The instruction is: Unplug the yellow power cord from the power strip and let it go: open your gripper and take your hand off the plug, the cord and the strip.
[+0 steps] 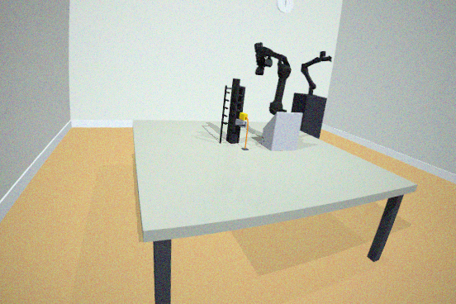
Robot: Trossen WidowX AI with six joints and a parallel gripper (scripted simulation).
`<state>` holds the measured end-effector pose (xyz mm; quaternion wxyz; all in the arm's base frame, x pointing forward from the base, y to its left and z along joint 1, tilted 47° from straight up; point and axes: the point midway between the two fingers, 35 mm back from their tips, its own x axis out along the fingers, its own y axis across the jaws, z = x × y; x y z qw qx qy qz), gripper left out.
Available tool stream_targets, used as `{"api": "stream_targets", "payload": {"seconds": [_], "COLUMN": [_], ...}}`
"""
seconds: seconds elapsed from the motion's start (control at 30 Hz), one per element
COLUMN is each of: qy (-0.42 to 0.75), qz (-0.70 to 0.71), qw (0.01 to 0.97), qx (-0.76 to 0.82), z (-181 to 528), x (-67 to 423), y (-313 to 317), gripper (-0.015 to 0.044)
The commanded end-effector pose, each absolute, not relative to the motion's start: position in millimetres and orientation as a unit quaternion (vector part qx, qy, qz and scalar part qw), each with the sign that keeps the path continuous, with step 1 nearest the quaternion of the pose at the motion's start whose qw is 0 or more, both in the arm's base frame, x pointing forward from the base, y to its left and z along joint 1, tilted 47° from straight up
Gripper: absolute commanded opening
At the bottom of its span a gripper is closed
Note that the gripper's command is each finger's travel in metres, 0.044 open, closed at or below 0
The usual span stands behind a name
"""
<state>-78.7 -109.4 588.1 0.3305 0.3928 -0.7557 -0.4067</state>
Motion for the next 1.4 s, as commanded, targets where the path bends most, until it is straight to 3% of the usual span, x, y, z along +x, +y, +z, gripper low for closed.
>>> {"api": "stream_targets", "payload": {"seconds": [0.0,0.37,0.73,1.07,1.37], "qy": [-0.704,-0.527,-0.33,-0.128,0.061], "qz": [-0.44,-0.51,-0.527,-0.49,-0.399], "qw": [0.37,0.496,0.63,0.756,0.857], "qx": [0.417,0.465,0.465,0.415,0.32], "z": [583,556,513,456,388], "x": [-56,36,149,265,364], "y": [-140,-210,-238,-218,-153], "gripper": [0.016,0.016,0.016,0.016,0.016]}}
